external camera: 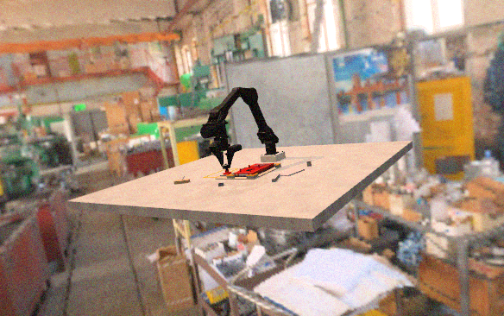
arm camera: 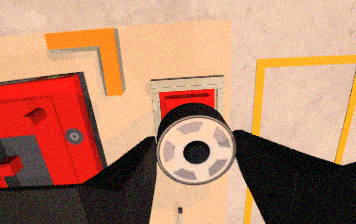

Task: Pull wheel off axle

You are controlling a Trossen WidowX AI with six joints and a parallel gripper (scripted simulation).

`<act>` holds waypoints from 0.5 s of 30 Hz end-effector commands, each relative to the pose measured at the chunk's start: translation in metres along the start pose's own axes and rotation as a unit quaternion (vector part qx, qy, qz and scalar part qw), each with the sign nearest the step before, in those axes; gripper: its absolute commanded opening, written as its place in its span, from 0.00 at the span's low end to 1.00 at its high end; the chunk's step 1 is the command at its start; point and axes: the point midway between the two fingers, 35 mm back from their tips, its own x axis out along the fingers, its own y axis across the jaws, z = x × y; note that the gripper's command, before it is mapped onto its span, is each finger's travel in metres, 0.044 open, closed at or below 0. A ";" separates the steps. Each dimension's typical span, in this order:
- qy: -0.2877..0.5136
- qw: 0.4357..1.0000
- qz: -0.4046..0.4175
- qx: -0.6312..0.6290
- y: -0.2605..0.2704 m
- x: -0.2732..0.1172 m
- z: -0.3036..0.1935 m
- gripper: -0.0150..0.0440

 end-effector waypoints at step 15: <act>-0.004 1.000 -0.001 0.001 0.000 -0.011 0.002 0.25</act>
